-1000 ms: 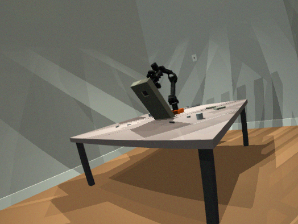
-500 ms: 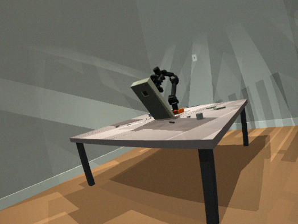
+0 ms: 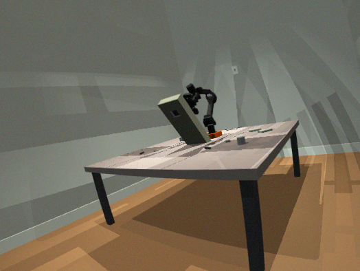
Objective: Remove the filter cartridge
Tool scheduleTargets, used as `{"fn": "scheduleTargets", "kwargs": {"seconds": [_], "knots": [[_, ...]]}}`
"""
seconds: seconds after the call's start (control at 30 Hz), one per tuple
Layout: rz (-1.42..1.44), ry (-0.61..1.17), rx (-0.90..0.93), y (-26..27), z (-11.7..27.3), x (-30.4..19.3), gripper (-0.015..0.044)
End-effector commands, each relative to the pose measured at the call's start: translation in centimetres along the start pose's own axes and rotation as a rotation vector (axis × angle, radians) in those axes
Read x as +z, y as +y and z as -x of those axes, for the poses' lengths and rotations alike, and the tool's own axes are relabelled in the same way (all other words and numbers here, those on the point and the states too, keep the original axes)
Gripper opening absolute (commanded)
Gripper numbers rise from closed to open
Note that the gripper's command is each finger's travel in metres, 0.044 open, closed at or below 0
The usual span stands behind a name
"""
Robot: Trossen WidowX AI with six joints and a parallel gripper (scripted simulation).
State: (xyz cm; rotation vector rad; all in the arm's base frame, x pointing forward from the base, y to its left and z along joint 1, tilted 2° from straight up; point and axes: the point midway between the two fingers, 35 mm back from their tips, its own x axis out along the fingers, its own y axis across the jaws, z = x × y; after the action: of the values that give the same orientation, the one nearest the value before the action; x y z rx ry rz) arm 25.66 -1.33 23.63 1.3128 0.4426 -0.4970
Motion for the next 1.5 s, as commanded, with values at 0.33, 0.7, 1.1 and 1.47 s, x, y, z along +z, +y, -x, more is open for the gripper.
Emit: {"fn": "scheduleTargets", "kwargs": {"seconds": [0.33,0.7,1.1,1.47], "knots": [[-0.001,-0.001,0.006,0.2,0.1,0.0,0.0095],[-0.008,-0.006,0.019,6.0,1.0,1.3,0.0095],[-0.006,-0.007,0.025,11.9,4.9,2.5,0.0305],[0.676,0.106,-0.167,7.1,3.1,0.8,0.0305]]}}
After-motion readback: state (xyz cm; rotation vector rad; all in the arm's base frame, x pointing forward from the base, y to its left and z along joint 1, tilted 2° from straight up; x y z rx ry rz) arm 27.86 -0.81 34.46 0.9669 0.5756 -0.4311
